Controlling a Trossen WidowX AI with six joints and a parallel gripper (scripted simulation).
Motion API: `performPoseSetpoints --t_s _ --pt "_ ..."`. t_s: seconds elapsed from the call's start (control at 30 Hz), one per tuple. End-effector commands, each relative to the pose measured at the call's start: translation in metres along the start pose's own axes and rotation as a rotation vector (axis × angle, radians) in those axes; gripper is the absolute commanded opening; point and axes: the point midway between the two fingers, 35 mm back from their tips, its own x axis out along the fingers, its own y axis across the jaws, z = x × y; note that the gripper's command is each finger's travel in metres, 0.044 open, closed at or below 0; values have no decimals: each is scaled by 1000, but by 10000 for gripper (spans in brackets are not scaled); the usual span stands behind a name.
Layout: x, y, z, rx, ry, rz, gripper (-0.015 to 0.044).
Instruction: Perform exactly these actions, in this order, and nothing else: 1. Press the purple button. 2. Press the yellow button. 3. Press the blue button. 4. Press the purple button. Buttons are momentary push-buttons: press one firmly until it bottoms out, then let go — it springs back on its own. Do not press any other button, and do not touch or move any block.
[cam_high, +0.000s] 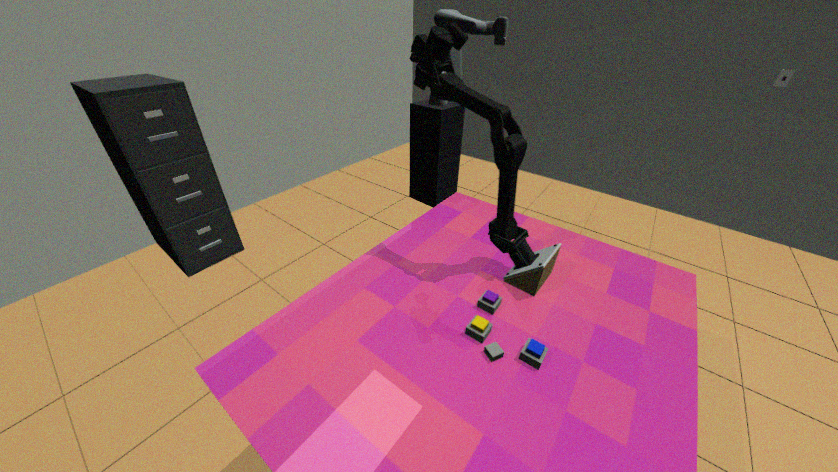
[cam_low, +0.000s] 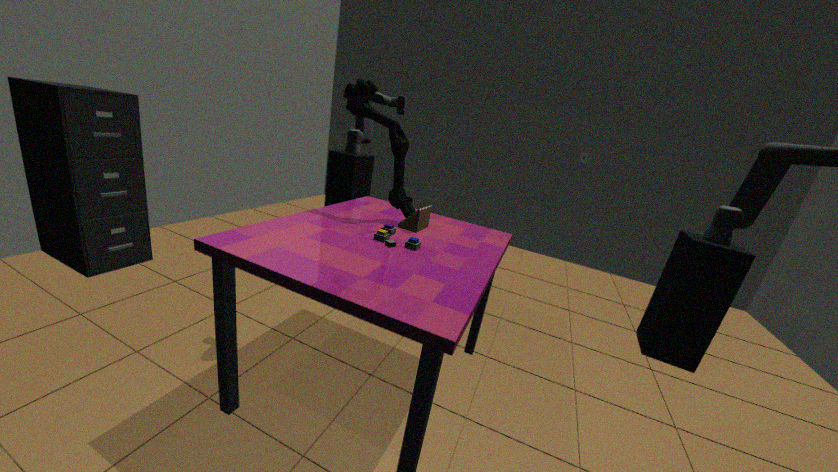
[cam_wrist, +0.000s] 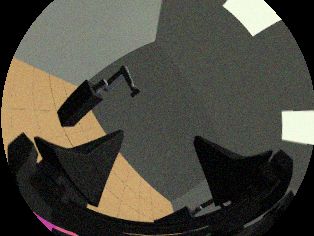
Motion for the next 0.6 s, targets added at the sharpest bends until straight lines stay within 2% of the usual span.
performPoseSetpoints --t_s 0.0,0.13,0.27,0.4,0.57 --pt "3 77 -1 -16 -26 196 400" --pt "-10 145 -3 -16 -47 394 400" --pt "-40 209 -6 -17 -64 596 400" --pt "-84 265 -11 -22 -78 800 400" --pt "-155 318 -20 -40 -88 1053 400"
